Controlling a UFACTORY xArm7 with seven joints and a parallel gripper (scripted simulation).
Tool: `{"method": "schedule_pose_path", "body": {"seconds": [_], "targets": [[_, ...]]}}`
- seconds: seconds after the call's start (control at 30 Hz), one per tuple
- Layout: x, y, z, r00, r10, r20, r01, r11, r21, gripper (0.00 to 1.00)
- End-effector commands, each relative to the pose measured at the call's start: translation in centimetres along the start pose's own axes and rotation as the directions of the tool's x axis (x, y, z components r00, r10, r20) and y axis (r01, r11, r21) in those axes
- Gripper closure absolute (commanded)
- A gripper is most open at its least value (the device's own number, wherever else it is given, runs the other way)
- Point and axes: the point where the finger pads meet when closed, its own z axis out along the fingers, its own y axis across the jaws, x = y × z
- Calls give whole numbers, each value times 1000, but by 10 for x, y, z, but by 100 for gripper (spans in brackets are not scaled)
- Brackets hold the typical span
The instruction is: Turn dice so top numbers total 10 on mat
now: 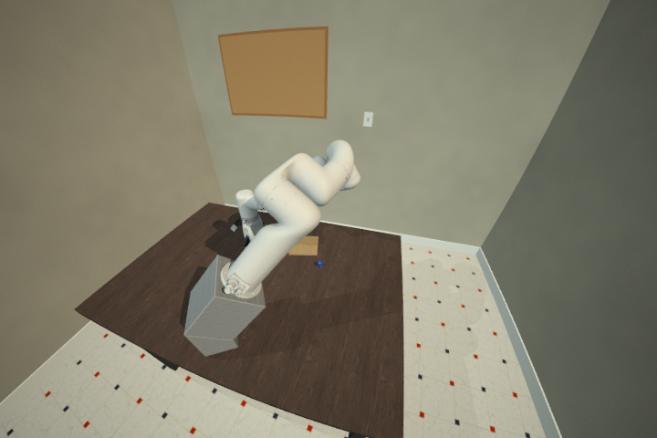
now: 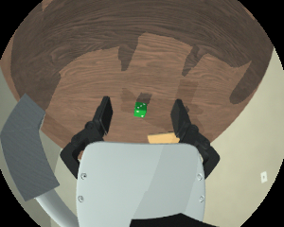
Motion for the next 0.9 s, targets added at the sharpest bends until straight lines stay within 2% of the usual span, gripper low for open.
{"method": "schedule_pose_path", "body": {"seconds": [0.0, 0.13, 0.2, 0.4, 0.53, 0.87], "targets": [[2, 1, -9, 1000, -1, -4, 1, 1000, -3, 0], [2, 1, -34, 1000, -1, -4, 1, 1000, -3, 0], [2, 1, -34, 1000, -1, -4, 1, 1000, -3, 0], [1, 1, -84, 1000, -1, -4, 1, 1000, -3, 0], [1, 0, -106, 1000, -1, -4, 1, 1000, -3, 0], [1, 0, -112, 1000, -1, -4, 1, 1000, -3, 0]]}}
